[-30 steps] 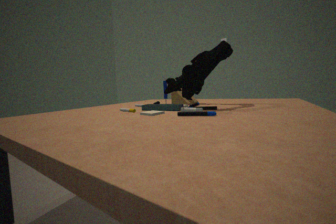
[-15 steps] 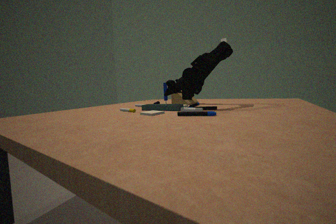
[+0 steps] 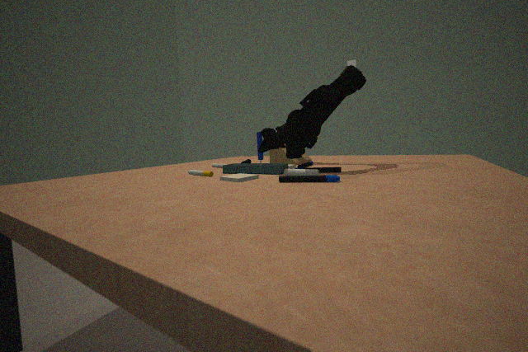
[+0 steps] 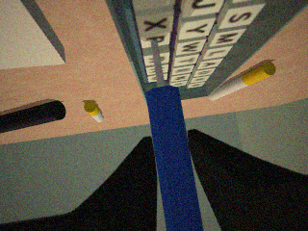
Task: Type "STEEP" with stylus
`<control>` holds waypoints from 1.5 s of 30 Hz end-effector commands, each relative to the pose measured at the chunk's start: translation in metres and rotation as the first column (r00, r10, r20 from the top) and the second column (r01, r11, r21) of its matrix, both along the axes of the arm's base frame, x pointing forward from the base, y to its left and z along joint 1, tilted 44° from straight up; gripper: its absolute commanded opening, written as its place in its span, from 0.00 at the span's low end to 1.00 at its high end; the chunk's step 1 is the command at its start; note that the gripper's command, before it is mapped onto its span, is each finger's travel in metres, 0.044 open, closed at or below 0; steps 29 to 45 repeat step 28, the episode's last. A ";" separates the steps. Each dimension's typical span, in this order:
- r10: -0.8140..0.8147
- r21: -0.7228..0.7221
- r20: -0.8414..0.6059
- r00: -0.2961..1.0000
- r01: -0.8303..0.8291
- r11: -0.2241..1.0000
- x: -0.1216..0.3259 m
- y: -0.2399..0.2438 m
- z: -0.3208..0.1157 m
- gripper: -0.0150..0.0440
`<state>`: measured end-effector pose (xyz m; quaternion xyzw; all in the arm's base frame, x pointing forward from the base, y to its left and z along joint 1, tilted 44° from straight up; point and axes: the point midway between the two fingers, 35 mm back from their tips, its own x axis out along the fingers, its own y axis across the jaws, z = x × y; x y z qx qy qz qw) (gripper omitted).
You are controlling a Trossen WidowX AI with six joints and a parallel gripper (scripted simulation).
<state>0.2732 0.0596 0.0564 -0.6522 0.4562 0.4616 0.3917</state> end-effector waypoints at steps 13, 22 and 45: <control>-0.004 -0.002 0.003 1.000 0.004 1.000 0.003 -0.013 0.013 0.39; -0.010 0.001 0.004 1.000 0.010 1.000 0.005 -0.024 0.024 0.40; -0.010 0.001 0.004 1.000 0.010 1.000 0.005 -0.024 0.024 0.39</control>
